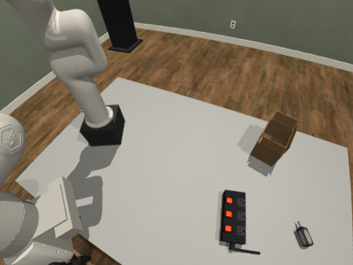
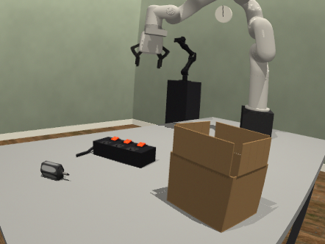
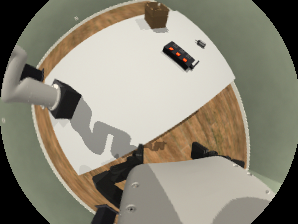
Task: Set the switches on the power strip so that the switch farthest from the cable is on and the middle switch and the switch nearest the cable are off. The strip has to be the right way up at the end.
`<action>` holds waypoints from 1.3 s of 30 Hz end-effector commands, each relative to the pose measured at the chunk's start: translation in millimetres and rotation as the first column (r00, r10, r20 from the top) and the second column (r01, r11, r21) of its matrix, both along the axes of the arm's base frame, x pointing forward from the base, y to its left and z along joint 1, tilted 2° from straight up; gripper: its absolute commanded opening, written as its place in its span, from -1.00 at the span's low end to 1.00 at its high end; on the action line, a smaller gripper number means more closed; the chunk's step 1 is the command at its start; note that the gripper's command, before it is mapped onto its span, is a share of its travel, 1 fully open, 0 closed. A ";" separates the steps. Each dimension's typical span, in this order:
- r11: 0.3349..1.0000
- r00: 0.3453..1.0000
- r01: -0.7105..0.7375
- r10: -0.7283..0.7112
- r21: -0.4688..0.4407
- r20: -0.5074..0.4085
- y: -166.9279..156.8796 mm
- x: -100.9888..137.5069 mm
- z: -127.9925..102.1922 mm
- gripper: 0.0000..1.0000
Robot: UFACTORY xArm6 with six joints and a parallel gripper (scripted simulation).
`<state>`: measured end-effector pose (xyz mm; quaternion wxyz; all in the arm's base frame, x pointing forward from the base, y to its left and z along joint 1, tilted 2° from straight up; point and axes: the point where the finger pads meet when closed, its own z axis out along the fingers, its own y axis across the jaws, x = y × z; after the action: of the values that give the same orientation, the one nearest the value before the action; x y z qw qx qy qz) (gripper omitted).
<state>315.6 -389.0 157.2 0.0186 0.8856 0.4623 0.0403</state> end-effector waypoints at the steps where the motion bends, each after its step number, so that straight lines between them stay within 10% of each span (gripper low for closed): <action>1: 0.997 0.997 0.077 -0.077 0.009 -0.021 2.6 36.3 -9.2 1.00; 19: 0.927 0.926 0.375 -0.373 0.032 -0.058 75.8 178.5 -69.2 1.00; 39: 0.818 0.817 0.575 -0.571 0.028 -0.084 167.4 264.4 -126.3 1.00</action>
<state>564.9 -230.9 36.6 -0.0122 0.9811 0.1925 0.0177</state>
